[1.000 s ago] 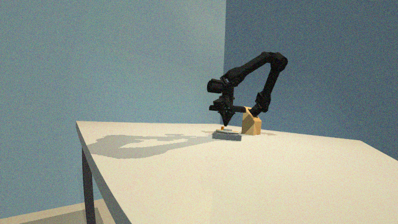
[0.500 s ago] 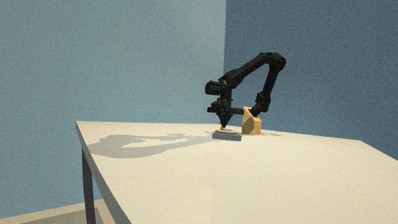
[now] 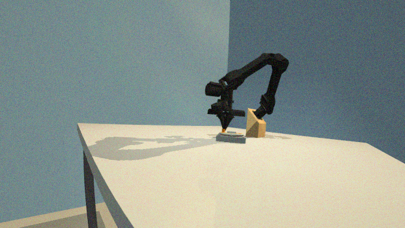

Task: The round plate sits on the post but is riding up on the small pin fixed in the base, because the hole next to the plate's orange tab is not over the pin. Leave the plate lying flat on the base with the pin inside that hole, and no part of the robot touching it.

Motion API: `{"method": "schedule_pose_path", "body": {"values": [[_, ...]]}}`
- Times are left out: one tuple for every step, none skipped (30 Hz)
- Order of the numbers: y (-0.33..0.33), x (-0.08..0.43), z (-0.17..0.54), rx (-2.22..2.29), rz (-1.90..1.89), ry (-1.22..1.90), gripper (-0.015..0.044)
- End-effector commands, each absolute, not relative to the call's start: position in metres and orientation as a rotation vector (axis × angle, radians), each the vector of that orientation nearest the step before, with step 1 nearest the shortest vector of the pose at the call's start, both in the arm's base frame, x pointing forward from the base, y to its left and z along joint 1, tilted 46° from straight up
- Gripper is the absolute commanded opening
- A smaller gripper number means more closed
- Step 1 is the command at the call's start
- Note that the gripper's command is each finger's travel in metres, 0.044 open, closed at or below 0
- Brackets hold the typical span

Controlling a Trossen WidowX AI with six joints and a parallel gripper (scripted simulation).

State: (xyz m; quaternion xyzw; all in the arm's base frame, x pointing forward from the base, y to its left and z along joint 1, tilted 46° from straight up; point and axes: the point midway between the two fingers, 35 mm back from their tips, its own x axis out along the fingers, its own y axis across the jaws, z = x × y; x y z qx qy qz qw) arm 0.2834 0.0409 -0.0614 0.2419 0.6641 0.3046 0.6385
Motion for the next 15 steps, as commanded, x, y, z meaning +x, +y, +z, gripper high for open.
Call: {"method": "schedule_pose_path", "body": {"values": [[0.040, 0.289, -0.061, 0.557, 0.693, 1.511, 0.0000], [0.040, 0.291, -0.061, 0.557, 0.693, 1.510, 0.0000], [0.040, 0.292, -0.061, 0.557, 0.693, 1.510, 0.0000], [0.041, 0.293, -0.061, 0.557, 0.693, 1.510, 0.0000], [0.041, 0.294, -0.061, 0.557, 0.693, 1.510, 0.0000], [0.041, 0.295, -0.061, 0.557, 0.693, 1.510, 0.0000], [0.041, 0.296, -0.061, 0.557, 0.693, 1.510, 0.0000], [0.041, 0.297, -0.061, 0.557, 0.693, 1.510, 0.0000], [0.041, 0.298, -0.061, 0.557, 0.693, 1.510, 0.0000], [0.041, 0.299, -0.061, 0.557, 0.693, 1.510, 0.0000], [0.041, 0.301, -0.061, 0.557, 0.693, 1.510, 0.0000], [0.042, 0.302, -0.061, 0.557, 0.694, 1.510, 0.0000], [0.042, 0.303, -0.061, 0.556, 0.694, 1.510, 0.0000], [0.042, 0.304, -0.060, 0.556, 0.694, 1.510, 0.0000], [0.042, 0.306, -0.060, 0.556, 0.694, 1.510, 0.0000]]}}
